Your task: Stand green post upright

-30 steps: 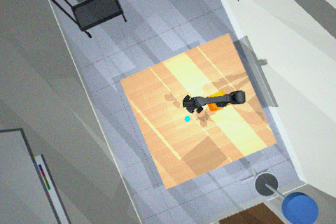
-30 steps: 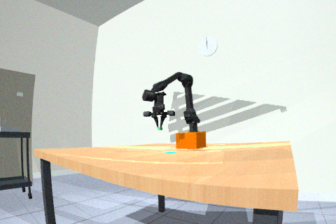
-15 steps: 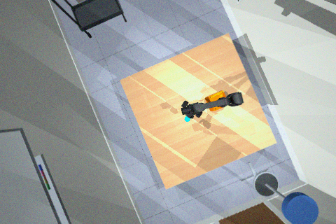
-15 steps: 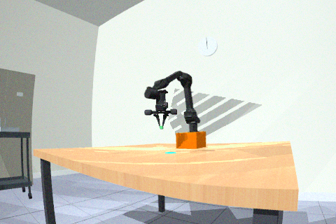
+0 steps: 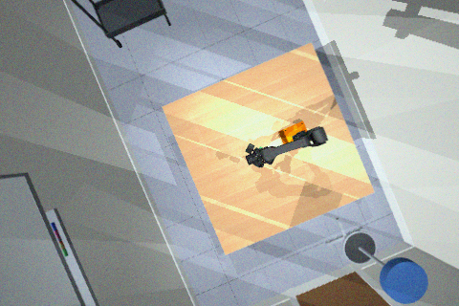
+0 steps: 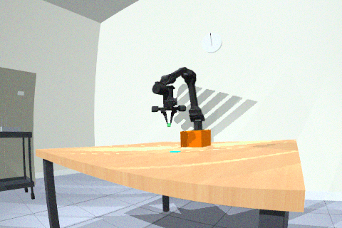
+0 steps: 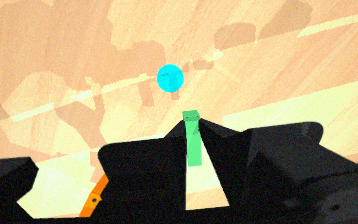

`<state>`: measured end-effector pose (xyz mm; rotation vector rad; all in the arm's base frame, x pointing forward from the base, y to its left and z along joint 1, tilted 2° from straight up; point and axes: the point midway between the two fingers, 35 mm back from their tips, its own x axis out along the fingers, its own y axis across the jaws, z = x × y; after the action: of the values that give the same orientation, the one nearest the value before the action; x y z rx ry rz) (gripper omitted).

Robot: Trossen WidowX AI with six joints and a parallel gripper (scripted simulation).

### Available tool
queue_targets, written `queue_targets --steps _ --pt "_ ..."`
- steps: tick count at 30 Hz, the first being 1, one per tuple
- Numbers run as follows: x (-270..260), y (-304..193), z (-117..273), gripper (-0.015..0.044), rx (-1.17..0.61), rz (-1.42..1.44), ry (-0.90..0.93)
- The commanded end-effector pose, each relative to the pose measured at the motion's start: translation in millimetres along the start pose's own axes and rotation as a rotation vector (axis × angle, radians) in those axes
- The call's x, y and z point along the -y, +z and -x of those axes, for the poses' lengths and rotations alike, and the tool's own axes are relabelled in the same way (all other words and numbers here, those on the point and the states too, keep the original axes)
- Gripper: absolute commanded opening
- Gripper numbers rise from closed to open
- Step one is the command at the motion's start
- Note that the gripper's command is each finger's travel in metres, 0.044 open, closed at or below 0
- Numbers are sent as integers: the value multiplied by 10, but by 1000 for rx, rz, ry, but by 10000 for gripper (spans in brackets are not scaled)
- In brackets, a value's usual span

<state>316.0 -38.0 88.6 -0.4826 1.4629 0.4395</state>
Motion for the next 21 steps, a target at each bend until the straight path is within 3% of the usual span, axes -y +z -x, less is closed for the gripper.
queue_targets --steps 1,21 --pt "-60 138 -6 23 -5 30 0" --pt "-234 494 -69 23 31 88 3"
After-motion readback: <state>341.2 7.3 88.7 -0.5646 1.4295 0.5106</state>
